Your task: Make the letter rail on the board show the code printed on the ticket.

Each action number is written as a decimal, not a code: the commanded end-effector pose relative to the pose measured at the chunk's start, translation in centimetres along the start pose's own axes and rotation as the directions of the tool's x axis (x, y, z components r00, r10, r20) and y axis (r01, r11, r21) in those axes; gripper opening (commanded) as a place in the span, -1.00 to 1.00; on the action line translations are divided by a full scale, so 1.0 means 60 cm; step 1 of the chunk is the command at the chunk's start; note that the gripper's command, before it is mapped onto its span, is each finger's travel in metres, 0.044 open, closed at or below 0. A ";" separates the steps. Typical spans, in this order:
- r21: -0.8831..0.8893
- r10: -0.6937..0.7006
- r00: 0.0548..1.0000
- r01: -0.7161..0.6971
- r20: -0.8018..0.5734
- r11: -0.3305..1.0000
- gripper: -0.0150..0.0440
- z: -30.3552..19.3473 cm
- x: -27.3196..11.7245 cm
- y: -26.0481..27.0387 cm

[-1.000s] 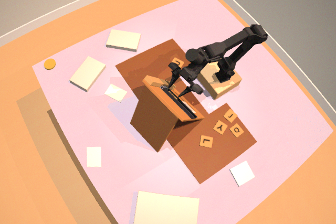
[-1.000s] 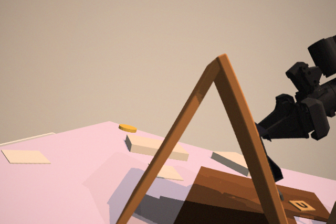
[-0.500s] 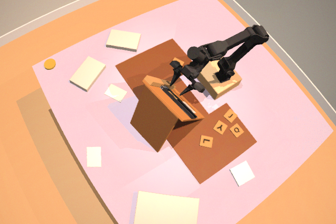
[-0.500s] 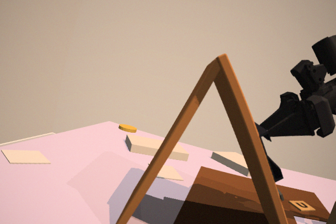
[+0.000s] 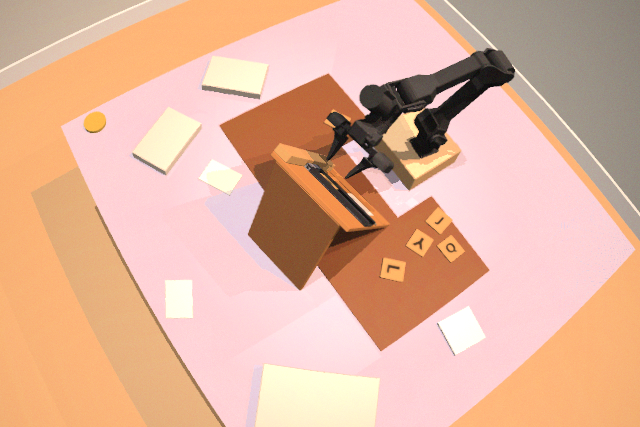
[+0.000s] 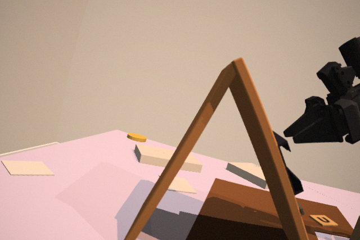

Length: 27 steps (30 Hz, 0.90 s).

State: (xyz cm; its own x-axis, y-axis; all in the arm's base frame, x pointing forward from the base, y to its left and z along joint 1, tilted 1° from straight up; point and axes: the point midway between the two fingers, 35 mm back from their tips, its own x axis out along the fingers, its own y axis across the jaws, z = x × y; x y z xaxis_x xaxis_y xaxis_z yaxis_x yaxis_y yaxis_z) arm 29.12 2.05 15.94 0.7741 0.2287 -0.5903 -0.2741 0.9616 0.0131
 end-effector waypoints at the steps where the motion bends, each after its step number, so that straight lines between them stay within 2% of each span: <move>1: -0.004 0.002 1.000 -0.002 0.000 1.000 0.51 0.000 -0.006 0.000; 7: -0.004 0.002 1.000 -0.002 0.000 1.000 0.51 0.001 -0.013 0.000; 18: 0.000 0.000 1.000 0.000 0.000 1.000 -0.47 0.000 -0.009 0.000; 27: 0.000 0.000 1.000 0.000 0.000 1.000 -0.49 0.000 -0.009 0.000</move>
State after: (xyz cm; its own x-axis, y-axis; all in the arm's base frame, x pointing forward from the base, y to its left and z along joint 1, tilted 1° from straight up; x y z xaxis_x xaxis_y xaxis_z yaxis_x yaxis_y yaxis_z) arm 28.71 1.93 16.25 0.7736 0.2286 -0.5910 -0.2740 0.9616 0.0132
